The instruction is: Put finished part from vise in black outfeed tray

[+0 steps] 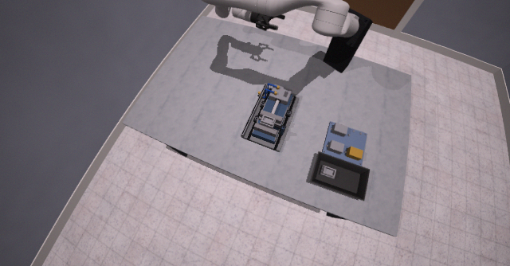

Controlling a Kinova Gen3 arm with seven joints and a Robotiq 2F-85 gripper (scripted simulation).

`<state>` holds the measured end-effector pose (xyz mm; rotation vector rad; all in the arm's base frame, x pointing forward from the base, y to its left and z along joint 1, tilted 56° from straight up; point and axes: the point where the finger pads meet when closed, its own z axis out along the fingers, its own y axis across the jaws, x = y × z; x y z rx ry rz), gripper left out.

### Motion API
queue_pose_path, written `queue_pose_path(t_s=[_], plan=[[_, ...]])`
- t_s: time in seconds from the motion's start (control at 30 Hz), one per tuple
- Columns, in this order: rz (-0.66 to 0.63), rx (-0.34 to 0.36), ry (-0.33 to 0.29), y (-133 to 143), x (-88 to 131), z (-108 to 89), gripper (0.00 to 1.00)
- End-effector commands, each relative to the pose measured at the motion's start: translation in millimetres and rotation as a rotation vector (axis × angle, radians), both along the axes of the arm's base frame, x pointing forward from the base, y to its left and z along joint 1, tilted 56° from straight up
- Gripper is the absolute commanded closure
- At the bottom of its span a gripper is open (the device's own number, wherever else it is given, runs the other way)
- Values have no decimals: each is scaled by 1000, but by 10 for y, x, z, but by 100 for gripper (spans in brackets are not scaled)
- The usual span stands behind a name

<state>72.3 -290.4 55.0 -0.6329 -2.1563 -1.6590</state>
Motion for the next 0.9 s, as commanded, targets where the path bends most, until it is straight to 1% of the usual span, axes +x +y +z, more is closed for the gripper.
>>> queue_pose_path(t_s=[0.0, 0.13, 0.3, 0.37, 0.47, 0.63, 0.87], plan=[[-26, -45, -24, -48, 93, 214, 0], [-84, -100, -76, -45, 348, 499, 0], [-169, -176, -149, -1, 720, 944, 0], [-169, -176, -149, -1, 720, 944, 0], [-228, -228, -196, 61, 979, 1270, 0], [-311, -295, -257, 195, 1325, 1726, 0], [-431, -386, -329, 488, 1793, 2352, 0]])
